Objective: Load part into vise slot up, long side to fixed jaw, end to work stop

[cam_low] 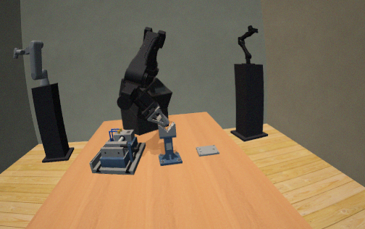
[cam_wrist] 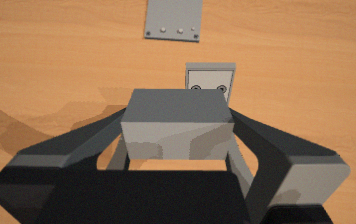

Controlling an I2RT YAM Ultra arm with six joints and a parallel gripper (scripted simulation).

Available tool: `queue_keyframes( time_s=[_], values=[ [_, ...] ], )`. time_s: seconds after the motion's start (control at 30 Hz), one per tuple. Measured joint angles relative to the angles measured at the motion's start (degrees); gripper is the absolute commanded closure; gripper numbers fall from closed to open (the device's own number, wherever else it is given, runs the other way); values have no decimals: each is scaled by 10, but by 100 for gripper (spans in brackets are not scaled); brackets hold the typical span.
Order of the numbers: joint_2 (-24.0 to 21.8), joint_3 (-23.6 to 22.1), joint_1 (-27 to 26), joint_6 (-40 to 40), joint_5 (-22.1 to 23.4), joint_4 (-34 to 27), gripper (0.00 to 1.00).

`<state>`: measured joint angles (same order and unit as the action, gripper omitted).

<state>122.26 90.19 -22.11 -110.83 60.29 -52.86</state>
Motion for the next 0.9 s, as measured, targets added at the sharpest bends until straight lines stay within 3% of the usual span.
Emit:
queue_keyframes(
  time_s=[0.9],
  values=[
    [-104,-63,53,129,-173,94,100]
  ],
)
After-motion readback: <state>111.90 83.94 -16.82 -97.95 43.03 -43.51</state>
